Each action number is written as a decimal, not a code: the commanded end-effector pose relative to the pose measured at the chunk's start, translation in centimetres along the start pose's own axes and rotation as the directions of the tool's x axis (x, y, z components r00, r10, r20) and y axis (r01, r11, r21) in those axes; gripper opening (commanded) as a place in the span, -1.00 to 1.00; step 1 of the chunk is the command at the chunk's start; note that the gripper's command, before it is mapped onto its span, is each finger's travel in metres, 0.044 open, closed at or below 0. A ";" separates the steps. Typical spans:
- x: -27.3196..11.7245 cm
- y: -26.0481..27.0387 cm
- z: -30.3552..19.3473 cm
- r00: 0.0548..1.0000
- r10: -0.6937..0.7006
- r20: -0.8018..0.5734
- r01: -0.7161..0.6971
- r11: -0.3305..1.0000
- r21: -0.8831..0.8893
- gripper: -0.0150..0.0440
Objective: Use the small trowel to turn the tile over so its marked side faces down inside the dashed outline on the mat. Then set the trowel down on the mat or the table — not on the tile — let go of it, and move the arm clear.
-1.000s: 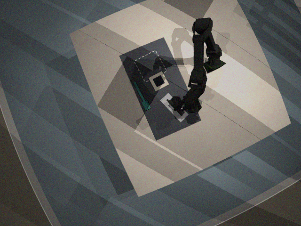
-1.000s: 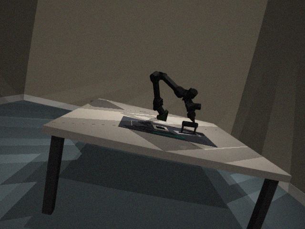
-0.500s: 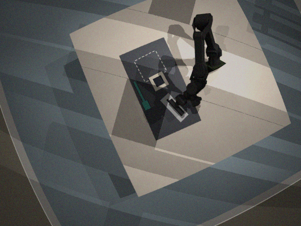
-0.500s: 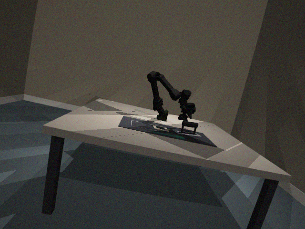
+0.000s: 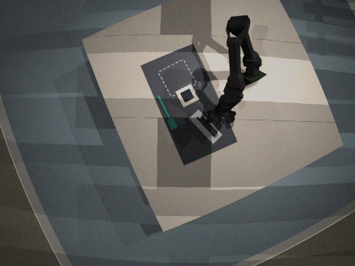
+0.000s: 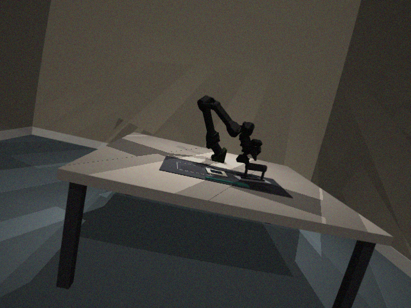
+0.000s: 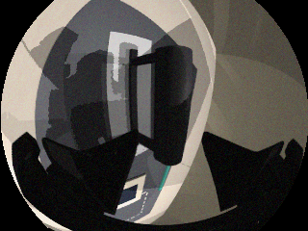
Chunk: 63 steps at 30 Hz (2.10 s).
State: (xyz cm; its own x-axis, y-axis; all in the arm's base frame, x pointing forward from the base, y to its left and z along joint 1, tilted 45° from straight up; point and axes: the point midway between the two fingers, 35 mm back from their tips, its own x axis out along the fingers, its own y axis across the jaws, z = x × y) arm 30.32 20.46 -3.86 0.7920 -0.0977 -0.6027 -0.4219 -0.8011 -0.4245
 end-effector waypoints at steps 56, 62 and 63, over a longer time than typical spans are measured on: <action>5.3 0.0 -0.1 1.000 -0.001 -0.002 0.001 1.000 -0.002 -0.42; 4.7 -0.9 -0.1 1.000 -0.001 -0.002 0.001 1.000 -0.001 -0.49; 4.3 -1.5 0.0 1.000 0.000 -0.002 0.000 1.000 -0.001 -0.49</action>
State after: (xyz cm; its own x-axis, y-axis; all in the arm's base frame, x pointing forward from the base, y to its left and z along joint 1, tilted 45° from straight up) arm 34.50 19.92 -6.82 0.7857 -0.1121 -0.6083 -0.4325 -0.8027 -0.4107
